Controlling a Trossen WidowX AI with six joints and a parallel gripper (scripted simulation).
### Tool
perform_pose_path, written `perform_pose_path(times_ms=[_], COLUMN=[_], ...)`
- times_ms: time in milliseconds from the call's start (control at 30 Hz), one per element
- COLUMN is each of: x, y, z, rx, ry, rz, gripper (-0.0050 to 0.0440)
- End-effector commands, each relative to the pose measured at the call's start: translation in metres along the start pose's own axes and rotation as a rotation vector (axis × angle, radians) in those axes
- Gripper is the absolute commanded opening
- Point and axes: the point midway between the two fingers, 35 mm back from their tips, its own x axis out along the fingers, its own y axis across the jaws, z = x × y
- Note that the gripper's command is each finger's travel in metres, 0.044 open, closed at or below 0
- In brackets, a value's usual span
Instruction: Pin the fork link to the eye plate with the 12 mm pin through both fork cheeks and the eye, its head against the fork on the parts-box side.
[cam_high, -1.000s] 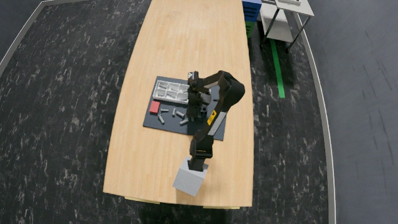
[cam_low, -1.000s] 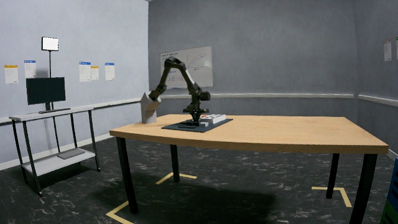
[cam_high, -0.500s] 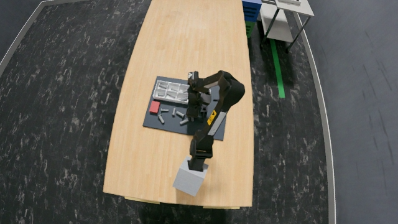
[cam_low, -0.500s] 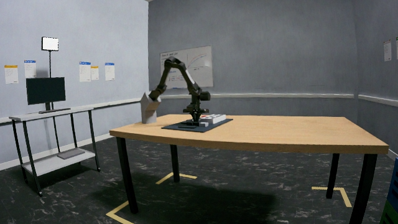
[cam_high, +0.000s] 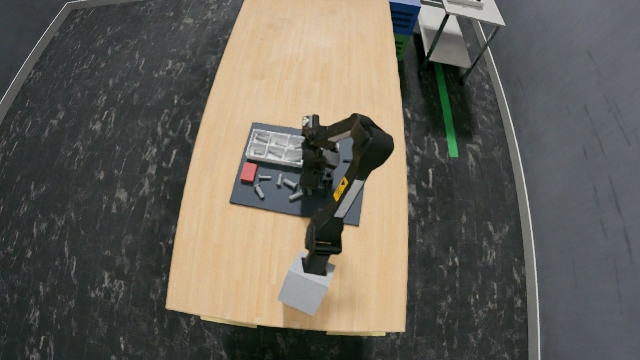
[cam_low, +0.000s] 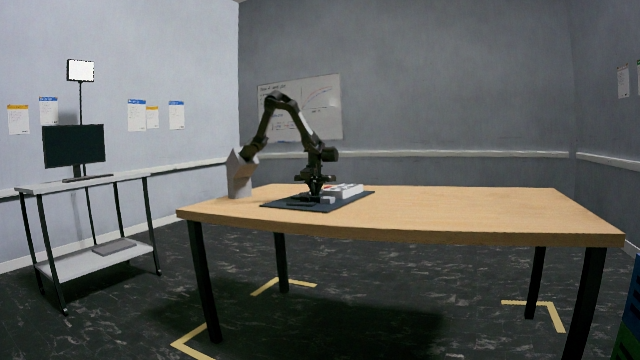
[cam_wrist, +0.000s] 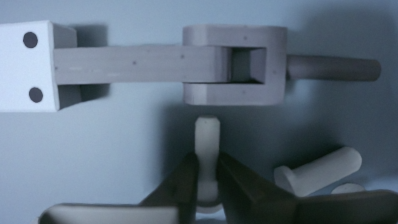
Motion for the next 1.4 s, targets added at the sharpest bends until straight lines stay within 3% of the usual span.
perform_pose_path(times_ms=[0,1367], x=[-0.0037,-0.0054], y=[0.004,0.0057], z=[0.0013,0.0081], rx=[0.007,0.012], ry=[0.006,0.007], rz=[0.013,0.021], gripper=[-0.005,-0.005])
